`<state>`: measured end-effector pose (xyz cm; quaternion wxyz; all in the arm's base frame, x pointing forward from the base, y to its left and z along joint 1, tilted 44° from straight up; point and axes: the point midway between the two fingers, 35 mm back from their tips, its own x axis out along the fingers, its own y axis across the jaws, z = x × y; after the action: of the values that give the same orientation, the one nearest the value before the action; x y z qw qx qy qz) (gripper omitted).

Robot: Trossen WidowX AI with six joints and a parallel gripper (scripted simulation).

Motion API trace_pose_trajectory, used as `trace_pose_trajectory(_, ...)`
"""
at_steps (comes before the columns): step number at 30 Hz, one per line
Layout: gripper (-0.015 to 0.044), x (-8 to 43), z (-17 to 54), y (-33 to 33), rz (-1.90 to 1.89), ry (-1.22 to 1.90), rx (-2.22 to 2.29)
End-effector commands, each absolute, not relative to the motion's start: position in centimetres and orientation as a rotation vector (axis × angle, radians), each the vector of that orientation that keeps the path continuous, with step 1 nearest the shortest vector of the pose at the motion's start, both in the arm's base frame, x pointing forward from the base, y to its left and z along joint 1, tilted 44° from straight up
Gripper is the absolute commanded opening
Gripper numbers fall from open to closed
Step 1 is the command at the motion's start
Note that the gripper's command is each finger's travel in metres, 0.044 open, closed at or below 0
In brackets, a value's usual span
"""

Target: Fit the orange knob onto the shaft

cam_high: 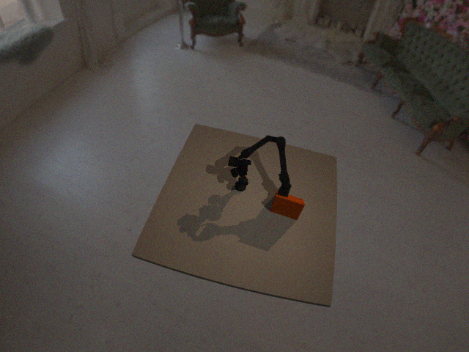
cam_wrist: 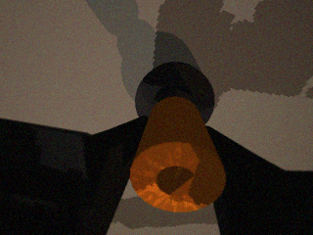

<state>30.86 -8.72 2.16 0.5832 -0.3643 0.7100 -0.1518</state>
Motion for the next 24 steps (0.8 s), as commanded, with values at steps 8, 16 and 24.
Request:
trace_pose_trajectory(8, 0.0000, 30.69, 2.39, -8.44, -0.191, 1.706, -0.998)
trace_pose_trajectory(16, 0.0000, 30.46, 2.12, -8.75, -0.182, 1.709, -1.006)
trace_pose_trajectory(24, 0.0000, 30.65, 2.07, -8.81, -0.182, 1.709, -1.006)
